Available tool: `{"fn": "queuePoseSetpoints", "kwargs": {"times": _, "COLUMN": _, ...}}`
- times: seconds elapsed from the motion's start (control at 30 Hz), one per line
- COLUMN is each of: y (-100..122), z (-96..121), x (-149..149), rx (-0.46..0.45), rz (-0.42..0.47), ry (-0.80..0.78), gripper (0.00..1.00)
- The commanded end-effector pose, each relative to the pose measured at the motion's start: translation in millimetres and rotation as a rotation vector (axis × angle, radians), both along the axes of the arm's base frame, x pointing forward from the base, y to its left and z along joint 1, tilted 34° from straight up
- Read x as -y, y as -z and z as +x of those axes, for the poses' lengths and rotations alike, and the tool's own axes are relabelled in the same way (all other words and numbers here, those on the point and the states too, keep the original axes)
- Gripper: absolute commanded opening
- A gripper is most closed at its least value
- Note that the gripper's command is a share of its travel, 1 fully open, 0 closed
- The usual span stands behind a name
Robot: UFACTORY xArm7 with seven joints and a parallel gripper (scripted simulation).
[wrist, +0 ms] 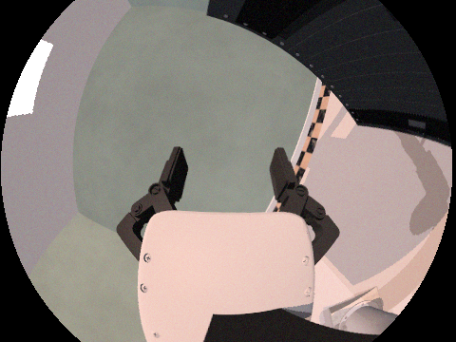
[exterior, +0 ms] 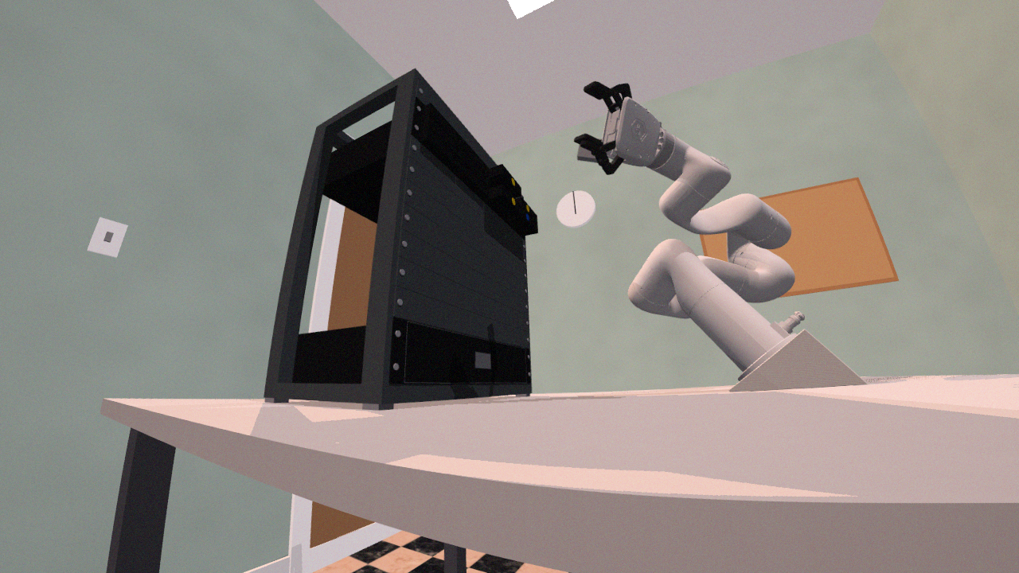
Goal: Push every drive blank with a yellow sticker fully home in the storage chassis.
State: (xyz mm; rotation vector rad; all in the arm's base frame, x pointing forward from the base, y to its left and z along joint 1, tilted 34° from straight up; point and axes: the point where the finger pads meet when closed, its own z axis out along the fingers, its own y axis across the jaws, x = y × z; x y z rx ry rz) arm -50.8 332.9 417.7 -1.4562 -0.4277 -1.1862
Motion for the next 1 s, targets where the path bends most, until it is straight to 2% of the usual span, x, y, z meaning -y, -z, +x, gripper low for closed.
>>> {"fn": "queuePoseSetpoints", "kwargs": {"times": 0.0, "y": -21.0, "z": 17.2, "x": 16.0, "rx": -0.036, "rz": 0.079, "ry": 0.122, "gripper": 1.00}}
{"fn": "queuePoseSetpoints", "kwargs": {"times": 0.2, "y": -42.8, "z": 37.6, "x": 39.3, "rx": -0.060, "rz": 0.190, "ry": 0.203, "gripper": 1.00}}
{"fn": "queuePoseSetpoints", "kwargs": {"times": 0.27, "y": -42.8, "z": 37.6, "x": 39.3, "rx": -0.060, "rz": 0.190, "ry": 0.203, "gripper": 1.00}}
{"fn": "queuePoseSetpoints", "kwargs": {"times": 0.5, "y": -62.8, "z": 56.2, "x": 67.4, "rx": -0.083, "rz": 0.309, "ry": 0.287, "gripper": 1.00}}
{"fn": "queuePoseSetpoints", "kwargs": {"times": 0.73, "y": -69.8, "z": 62.7, "x": 79.2, "rx": -0.092, "rz": 0.356, "ry": 0.319, "gripper": 1.00}}
{"fn": "queuePoseSetpoints", "kwargs": {"times": 0.97, "y": -69.8, "z": 62.7, "x": 79.2, "rx": -0.092, "rz": 0.356, "ry": 0.319, "gripper": 1.00}}
